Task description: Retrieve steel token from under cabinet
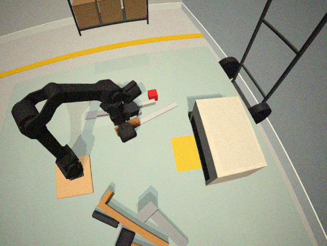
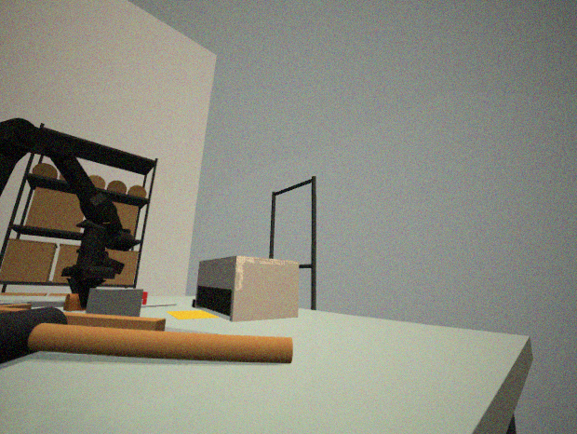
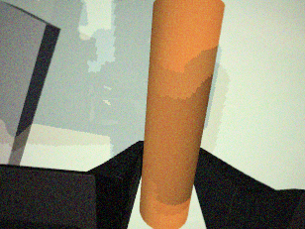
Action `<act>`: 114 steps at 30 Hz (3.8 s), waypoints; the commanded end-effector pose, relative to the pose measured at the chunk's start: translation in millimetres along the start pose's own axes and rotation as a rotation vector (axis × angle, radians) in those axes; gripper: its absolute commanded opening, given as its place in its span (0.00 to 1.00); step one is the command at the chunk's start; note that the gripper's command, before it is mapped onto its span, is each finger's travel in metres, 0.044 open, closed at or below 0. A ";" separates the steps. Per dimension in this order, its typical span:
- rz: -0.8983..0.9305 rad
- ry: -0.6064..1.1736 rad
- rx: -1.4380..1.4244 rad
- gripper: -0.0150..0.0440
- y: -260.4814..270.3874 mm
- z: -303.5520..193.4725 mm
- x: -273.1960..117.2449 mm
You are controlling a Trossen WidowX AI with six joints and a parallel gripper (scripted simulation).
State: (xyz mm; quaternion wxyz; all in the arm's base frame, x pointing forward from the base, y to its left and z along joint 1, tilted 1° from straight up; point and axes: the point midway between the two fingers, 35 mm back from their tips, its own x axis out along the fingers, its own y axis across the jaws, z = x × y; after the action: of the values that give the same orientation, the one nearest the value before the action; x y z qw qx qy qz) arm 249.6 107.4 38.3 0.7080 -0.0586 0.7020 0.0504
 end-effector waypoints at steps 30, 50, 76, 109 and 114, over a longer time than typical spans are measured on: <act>0.003 -0.004 0.267 0.25 0.2 1.4 -1.2; 0.003 -0.003 0.424 0.25 0.2 1.4 -1.2; 0.003 -0.003 0.467 0.25 0.2 1.4 -1.2; 0.003 -0.003 0.467 0.25 0.2 1.4 -1.2; 0.003 -0.003 0.467 0.25 0.2 1.4 -1.2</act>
State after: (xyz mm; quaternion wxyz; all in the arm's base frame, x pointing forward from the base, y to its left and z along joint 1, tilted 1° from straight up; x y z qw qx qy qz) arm 249.8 107.6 38.3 0.7024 0.1045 0.6955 -0.1093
